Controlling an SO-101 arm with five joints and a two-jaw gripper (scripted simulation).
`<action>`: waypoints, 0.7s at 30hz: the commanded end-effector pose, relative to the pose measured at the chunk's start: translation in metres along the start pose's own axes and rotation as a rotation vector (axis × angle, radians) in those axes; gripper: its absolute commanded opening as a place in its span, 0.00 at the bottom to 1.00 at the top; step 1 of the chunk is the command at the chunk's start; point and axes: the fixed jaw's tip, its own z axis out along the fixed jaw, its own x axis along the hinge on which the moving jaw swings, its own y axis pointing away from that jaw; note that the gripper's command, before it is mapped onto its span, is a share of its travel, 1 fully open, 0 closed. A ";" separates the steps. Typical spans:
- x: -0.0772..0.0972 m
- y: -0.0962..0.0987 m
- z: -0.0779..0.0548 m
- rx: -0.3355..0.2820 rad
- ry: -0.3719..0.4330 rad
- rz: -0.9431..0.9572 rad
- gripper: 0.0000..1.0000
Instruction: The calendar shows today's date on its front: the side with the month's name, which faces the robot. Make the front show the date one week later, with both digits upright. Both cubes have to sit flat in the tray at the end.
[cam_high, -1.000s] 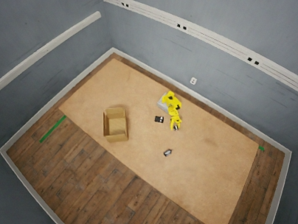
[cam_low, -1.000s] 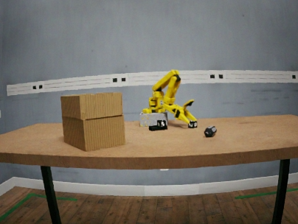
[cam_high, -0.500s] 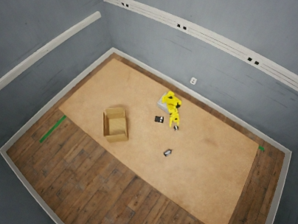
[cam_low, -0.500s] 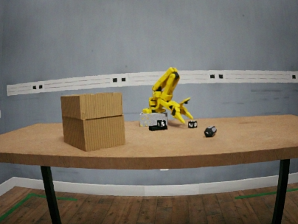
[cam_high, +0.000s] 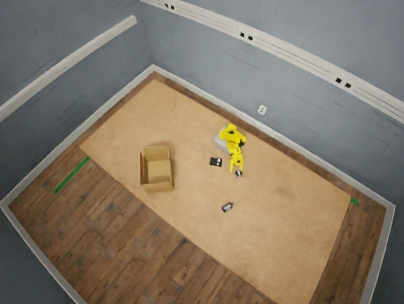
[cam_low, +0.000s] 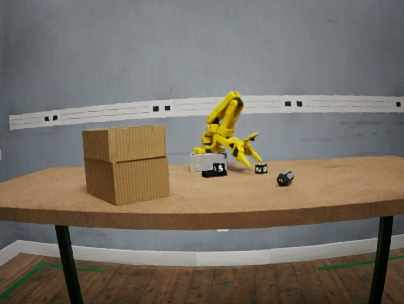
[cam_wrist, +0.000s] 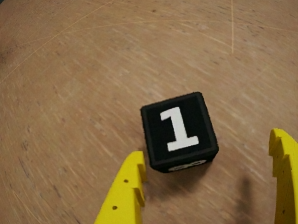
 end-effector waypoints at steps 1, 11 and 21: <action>-0.005 0.000 -0.026 0.020 0.044 0.204 0.36; -0.005 0.000 -0.026 0.020 0.044 0.204 0.36; -0.007 0.000 -0.025 0.015 0.031 0.207 0.36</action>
